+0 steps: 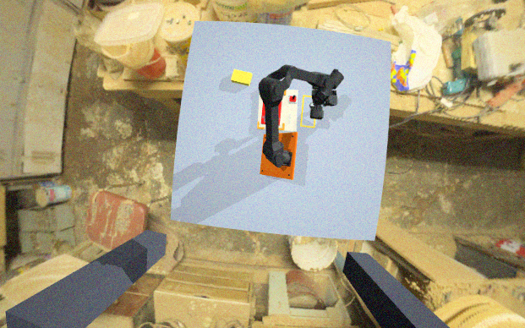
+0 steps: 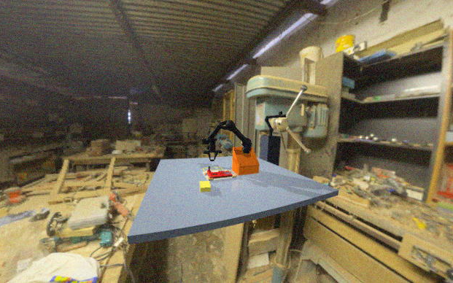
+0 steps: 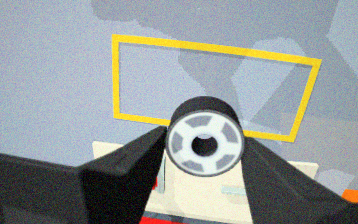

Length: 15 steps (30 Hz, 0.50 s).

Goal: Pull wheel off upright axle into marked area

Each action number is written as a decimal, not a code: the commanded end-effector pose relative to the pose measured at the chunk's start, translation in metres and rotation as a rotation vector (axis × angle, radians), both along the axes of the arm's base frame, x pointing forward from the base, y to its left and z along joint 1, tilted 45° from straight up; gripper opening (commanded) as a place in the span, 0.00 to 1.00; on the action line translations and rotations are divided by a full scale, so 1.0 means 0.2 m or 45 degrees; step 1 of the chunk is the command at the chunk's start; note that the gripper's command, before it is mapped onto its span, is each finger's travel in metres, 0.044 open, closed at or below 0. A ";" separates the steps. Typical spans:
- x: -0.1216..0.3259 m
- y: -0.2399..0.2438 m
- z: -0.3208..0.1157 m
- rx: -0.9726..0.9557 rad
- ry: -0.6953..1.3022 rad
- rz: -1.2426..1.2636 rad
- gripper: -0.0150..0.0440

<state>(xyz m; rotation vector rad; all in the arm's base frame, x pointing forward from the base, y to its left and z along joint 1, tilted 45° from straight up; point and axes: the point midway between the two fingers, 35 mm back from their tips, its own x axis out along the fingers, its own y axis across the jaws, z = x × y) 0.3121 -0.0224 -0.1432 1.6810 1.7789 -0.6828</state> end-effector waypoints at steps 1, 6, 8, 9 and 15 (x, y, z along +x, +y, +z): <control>-0.02 0.05 -0.05 0.011 0.021 -0.001 0.25; -0.02 0.16 -0.16 0.010 0.021 -0.002 0.25; -0.02 0.21 -0.21 0.011 0.021 -0.002 0.25; -0.03 0.23 -0.23 0.012 0.021 -0.001 0.25; -0.04 0.31 -0.31 0.018 0.022 0.000 0.25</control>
